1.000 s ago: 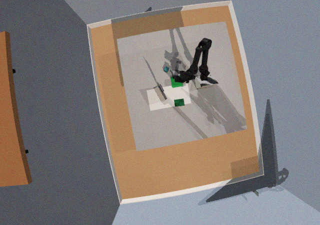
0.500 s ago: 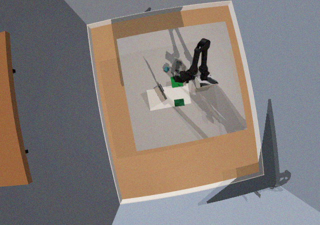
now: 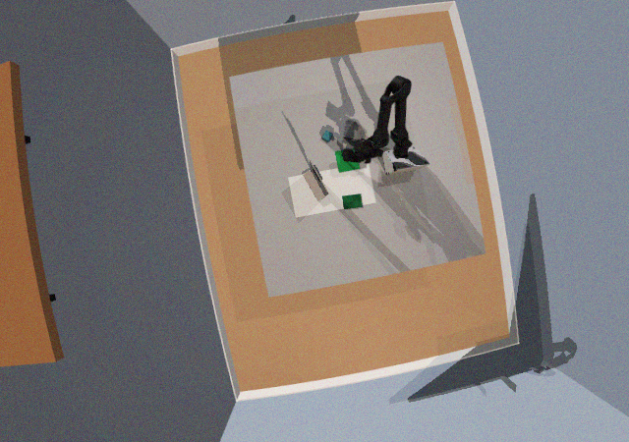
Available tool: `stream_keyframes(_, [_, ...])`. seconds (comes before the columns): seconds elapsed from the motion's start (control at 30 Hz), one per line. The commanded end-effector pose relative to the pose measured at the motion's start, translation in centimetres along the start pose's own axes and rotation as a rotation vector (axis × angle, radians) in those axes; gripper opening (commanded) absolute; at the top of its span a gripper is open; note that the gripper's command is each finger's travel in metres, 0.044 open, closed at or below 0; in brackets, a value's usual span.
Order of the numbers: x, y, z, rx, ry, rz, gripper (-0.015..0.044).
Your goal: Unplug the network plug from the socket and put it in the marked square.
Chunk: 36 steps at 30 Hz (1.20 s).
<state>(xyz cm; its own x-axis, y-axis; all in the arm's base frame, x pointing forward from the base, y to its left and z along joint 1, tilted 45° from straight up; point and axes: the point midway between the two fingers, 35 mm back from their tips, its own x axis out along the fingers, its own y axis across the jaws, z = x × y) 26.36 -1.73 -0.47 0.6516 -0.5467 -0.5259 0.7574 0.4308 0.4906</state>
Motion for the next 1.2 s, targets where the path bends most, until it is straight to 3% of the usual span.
stream_keyframes(0.0, [0.2, -0.2, 0.0, -0.006, 0.004, -0.003, 0.0])
stream_keyframes(0.4, [0.3, 0.0, 0.1, 0.0, 0.0, 0.0, 0.0])
stream_keyframes(0.6, [0.3, 0.0, 0.1, 0.0, 0.0, 0.0, 0.0156])
stream_keyframes(1.17, [-0.7, 0.0, 0.0, 0.0, 0.003, -0.003, 0.0156])
